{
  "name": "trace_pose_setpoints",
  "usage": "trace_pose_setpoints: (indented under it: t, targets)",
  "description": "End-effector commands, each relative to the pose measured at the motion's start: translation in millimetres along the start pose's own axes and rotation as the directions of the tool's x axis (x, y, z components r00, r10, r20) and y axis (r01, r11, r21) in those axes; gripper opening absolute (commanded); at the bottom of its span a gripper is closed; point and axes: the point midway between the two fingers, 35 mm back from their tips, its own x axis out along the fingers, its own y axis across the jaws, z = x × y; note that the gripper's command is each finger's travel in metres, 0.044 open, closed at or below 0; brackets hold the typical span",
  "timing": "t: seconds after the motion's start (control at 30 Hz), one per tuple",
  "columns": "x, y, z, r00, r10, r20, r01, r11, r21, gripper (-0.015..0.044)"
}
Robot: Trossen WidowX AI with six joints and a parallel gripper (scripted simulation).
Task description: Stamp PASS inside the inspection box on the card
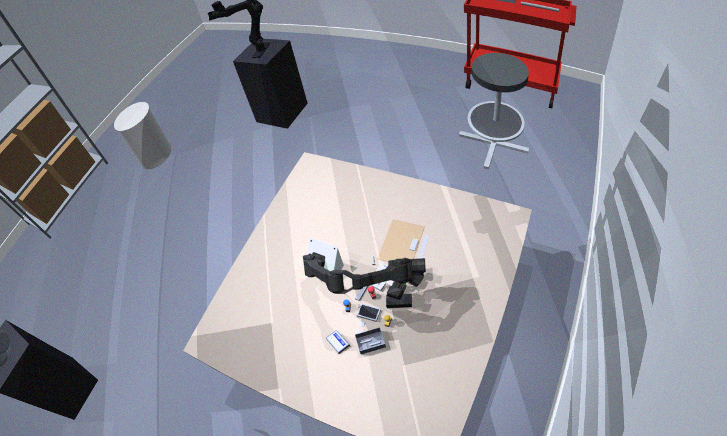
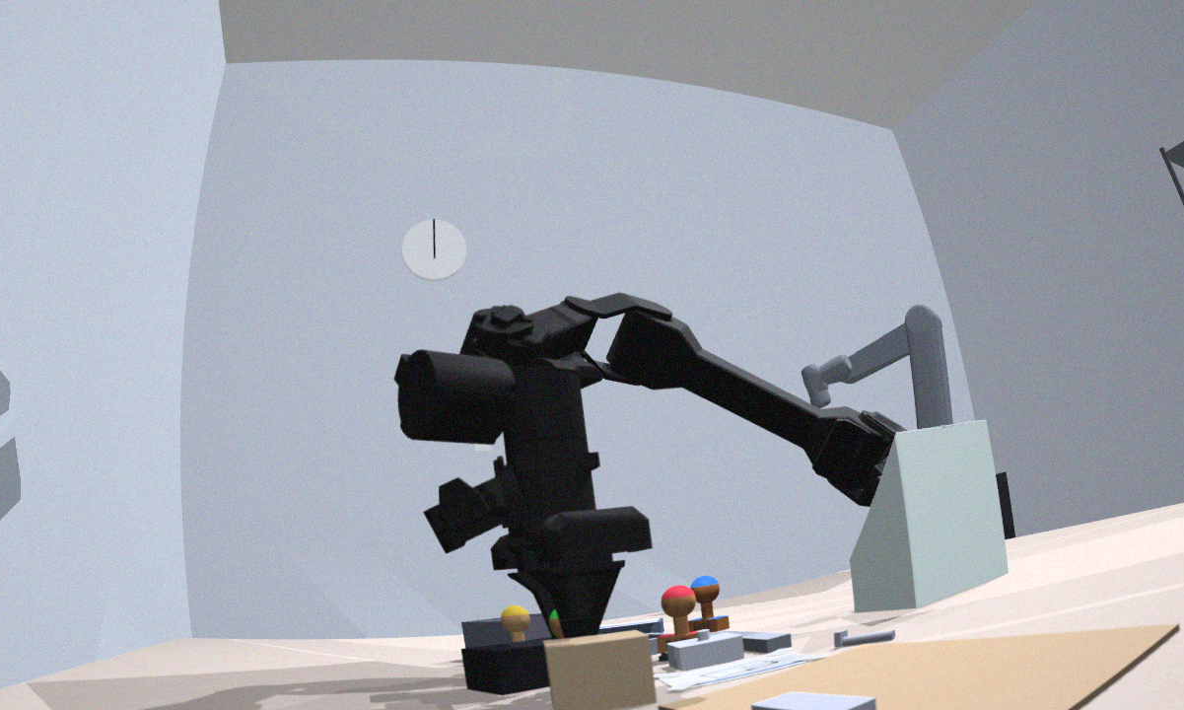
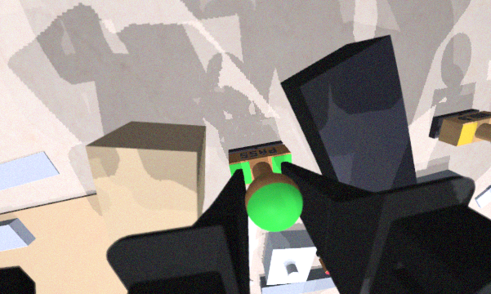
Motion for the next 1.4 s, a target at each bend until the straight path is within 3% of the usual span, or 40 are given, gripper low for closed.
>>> trace_pose_setpoints:
  t: [0.0, 1.37]
  targets:
    - [-2.8, 0.5, 0.3, 1.0, 0.001, 0.001, -0.001, 1.0, 0.001, 0.0]
    - [-22.5, 1.3, 1.5, 1.0, 0.003, 0.001, -0.003, 1.0, 0.0, 0.0]
